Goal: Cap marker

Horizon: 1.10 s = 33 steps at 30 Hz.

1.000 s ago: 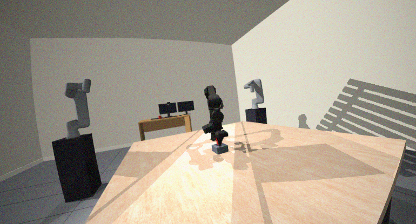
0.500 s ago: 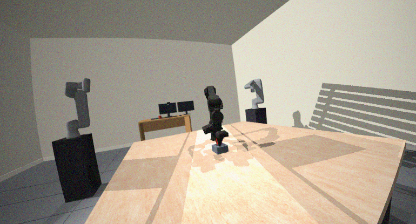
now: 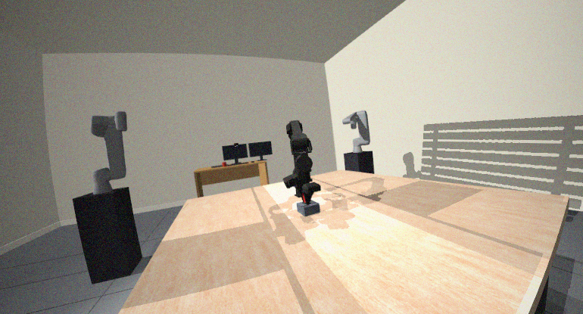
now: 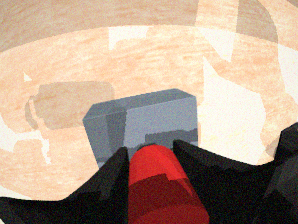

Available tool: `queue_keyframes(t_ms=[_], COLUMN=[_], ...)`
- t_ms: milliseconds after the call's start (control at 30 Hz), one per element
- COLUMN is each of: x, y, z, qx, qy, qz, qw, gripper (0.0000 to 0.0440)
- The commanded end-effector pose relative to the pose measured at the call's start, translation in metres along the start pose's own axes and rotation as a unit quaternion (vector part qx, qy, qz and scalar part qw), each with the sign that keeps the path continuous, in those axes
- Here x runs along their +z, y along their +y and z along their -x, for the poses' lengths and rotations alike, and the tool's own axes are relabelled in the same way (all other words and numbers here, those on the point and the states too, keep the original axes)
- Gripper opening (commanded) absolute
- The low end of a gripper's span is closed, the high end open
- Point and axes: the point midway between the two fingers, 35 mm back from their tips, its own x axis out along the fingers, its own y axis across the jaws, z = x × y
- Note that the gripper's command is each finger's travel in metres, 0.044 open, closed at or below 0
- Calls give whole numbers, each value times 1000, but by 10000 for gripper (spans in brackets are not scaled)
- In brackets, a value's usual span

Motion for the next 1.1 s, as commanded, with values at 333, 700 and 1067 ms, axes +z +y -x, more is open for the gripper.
queue_keyframes(t_ms=[333, 700, 1067], x=[11, 10, 12], y=[-15, -13, -10], z=[-6, 10, 48], qx=[-16, 21, 54], qy=[-16, -27, -42], qz=[1, 6, 2], qw=[1000, 999, 998], gripper=[269, 440, 440])
